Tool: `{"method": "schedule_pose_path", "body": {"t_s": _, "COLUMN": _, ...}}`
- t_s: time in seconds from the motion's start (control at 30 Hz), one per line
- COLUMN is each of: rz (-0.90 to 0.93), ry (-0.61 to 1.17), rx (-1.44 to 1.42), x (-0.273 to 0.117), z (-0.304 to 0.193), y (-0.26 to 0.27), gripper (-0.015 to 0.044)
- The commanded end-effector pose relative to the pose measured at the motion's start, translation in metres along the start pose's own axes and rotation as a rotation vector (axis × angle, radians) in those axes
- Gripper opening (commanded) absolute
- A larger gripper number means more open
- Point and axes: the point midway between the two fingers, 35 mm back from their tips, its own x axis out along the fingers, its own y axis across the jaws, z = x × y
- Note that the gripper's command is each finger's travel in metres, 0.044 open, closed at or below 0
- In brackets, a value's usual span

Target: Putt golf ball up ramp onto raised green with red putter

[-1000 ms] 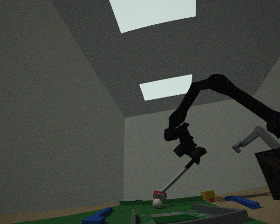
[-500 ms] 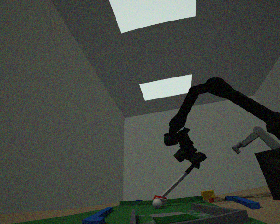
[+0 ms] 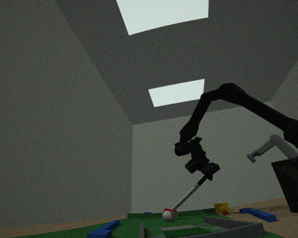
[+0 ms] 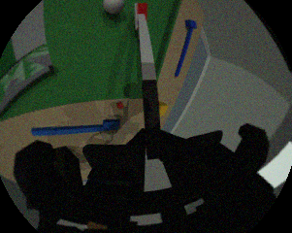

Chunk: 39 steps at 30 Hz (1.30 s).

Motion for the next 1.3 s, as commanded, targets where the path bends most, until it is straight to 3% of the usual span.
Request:
{"method": "schedule_pose_path", "body": {"t_s": 0.0, "rz": -0.003, "ry": -0.002, "rx": 0.002, "x": 0.001, "z": 0.001, "y": -0.006, "gripper": 0.0}}
{"method": "schedule_pose_path", "body": {"t_s": 0.3, "rz": -0.007, "ry": -0.009, "rx": 0.01, "x": 0.015, "z": 0.008, "y": -0.031, "gripper": 0.0}}
{"method": "schedule_pose_path", "body": {"t_s": 0.77, "rz": 0.002, "ry": -0.008, "rx": 0.009, "x": 0.016, "z": 0.008, "y": -0.027, "gripper": 0.0}}
{"method": "schedule_pose_path", "body": {"t_s": 1.07, "rz": 0.002, "ry": -0.007, "rx": 0.008, "x": -0.037, "z": -0.008, "y": 0.059, "gripper": 0.0}}
{"method": "schedule_pose_path", "body": {"t_s": 1.27, "rz": 0.004, "ry": -0.006, "rx": 0.007, "x": -0.053, "z": -0.025, "y": 0.108, "gripper": 0.0}}
